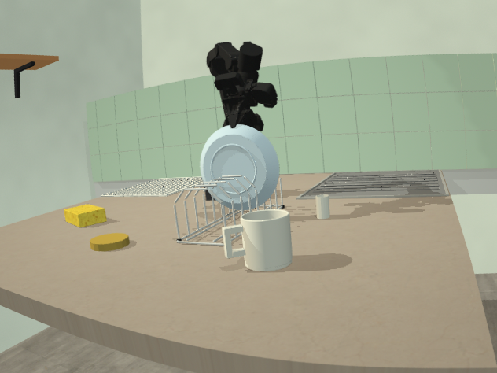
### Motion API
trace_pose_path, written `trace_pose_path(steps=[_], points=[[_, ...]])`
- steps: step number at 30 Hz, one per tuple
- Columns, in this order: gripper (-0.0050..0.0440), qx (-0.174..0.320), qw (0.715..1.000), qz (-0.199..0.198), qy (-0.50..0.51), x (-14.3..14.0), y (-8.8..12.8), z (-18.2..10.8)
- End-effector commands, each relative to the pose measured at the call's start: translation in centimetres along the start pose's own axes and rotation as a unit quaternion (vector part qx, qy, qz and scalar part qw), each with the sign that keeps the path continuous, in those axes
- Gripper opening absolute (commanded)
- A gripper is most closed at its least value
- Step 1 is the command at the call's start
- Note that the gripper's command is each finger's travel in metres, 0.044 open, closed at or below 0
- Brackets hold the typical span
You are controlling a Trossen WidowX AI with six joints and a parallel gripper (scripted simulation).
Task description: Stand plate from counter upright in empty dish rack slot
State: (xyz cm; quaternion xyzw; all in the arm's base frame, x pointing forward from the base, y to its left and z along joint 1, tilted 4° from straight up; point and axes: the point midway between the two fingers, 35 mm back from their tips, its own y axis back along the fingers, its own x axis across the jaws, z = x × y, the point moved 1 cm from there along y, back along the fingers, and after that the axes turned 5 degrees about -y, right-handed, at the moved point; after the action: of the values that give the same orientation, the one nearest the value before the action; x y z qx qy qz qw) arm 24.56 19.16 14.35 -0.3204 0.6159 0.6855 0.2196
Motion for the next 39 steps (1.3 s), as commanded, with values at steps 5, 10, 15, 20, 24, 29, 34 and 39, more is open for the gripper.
trace_pose_path(steps=[5,10,15,20,24,29,34,39], points=[[0.0,-0.001,1.0,-0.004,0.0,0.1,-0.2,0.0],[0.0,-0.001,1.0,-0.004,0.0,0.3,-0.4,0.0],[0.0,-0.001,1.0,-0.004,0.0,0.5,-0.6,-0.1],[0.0,-0.001,1.0,-0.004,0.0,0.6,-0.8,-0.1],[0.0,-0.001,1.0,-0.004,0.0,0.8,-0.9,-0.1],[0.0,-0.001,1.0,-0.004,0.0,1.0,-1.1,-0.2],[0.0,-0.001,1.0,-0.004,0.0,1.3,-1.3,-0.2],[0.0,-0.001,1.0,-0.004,0.0,1.4,-1.4,-0.2]])
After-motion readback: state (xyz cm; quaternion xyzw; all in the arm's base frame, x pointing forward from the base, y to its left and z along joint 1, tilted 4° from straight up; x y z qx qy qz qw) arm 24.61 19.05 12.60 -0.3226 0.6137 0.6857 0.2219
